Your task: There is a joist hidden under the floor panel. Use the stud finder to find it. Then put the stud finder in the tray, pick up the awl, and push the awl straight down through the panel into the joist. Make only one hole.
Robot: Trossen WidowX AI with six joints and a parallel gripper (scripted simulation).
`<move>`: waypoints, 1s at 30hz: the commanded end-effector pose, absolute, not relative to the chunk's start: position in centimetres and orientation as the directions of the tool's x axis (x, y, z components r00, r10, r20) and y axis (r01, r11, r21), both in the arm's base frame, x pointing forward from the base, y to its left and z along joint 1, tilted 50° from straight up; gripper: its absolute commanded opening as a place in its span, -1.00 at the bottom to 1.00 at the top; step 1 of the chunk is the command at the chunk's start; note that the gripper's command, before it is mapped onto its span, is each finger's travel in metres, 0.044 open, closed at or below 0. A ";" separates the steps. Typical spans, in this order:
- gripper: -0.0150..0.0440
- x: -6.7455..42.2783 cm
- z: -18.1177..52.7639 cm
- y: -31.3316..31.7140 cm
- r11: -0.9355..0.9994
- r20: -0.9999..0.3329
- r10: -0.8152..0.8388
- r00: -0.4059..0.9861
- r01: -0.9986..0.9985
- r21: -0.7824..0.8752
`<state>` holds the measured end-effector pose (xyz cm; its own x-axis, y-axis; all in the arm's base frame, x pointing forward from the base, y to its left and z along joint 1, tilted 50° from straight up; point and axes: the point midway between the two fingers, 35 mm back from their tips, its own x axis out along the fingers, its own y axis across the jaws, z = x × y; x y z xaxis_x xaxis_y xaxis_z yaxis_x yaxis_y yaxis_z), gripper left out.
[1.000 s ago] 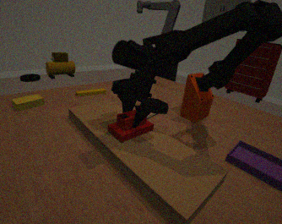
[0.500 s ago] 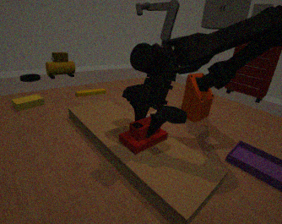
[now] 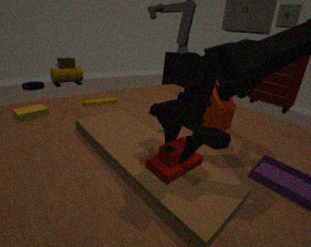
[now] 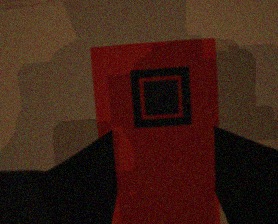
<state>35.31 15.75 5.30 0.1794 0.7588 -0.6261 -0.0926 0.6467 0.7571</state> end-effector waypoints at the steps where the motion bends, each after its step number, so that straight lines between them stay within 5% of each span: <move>1: -0.49 35.1 6.9 17.1 0.635 -0.614 0.770 0.174 -0.109 0.765; 30: -0.49 34.4 12.3 21.6 0.640 -0.619 0.765 0.179 -0.099 0.762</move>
